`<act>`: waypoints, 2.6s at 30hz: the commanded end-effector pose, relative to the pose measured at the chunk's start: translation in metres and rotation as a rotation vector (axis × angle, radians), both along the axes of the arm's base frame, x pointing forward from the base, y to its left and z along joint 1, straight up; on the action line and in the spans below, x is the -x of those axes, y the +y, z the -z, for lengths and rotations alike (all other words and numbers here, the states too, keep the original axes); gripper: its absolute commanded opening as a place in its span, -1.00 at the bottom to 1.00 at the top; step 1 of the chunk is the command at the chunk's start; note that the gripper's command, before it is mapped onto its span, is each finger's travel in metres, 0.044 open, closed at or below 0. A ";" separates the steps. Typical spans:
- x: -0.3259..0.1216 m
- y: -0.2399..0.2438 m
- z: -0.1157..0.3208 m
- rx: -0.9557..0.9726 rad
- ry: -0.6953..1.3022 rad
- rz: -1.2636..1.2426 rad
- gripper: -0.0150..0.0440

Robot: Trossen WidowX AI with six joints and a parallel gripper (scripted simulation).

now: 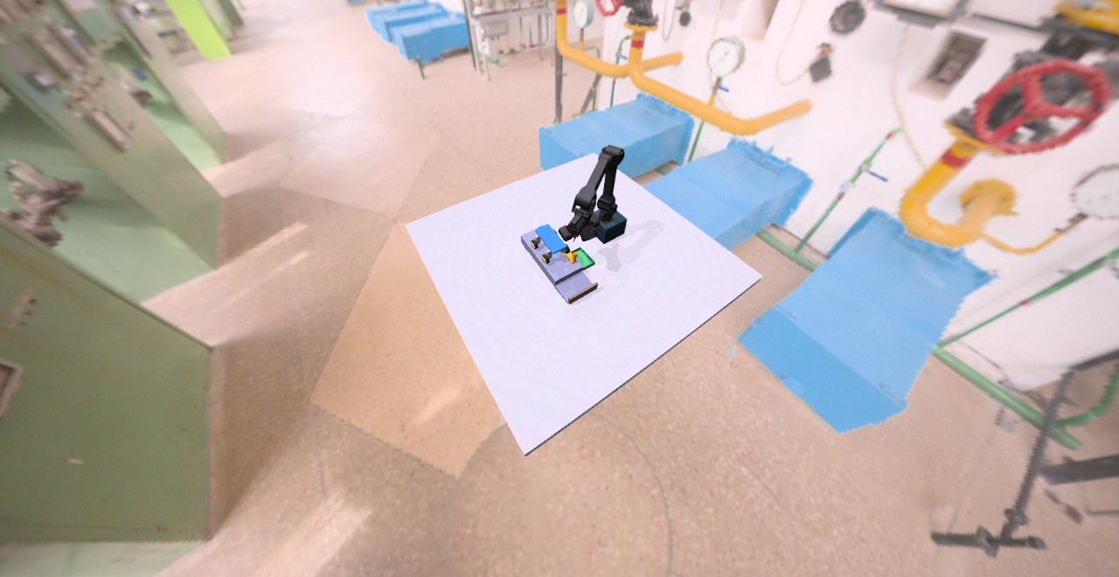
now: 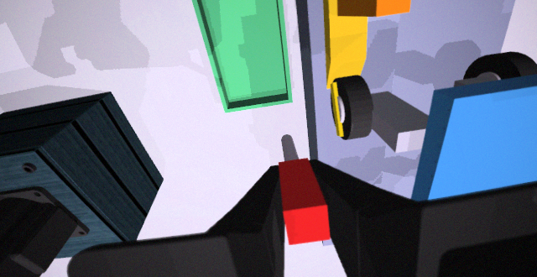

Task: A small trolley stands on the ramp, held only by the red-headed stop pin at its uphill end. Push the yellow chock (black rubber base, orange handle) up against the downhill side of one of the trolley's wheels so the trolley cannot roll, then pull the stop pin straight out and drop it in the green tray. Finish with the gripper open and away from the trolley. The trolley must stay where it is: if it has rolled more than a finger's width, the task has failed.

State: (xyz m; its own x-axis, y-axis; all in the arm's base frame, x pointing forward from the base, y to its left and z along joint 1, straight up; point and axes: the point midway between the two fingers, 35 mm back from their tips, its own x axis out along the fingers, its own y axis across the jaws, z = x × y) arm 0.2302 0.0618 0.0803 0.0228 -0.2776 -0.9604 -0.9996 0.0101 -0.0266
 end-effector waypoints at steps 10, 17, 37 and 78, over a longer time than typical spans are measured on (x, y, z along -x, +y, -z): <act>0.002 0.031 0.007 -0.003 0.007 -0.002 -0.49; 0.002 0.030 0.007 -0.034 0.043 -0.182 -0.49; 0.003 0.026 0.007 -0.121 0.149 -0.772 -0.49; 0.016 0.021 0.023 -0.196 0.213 -1.552 -0.49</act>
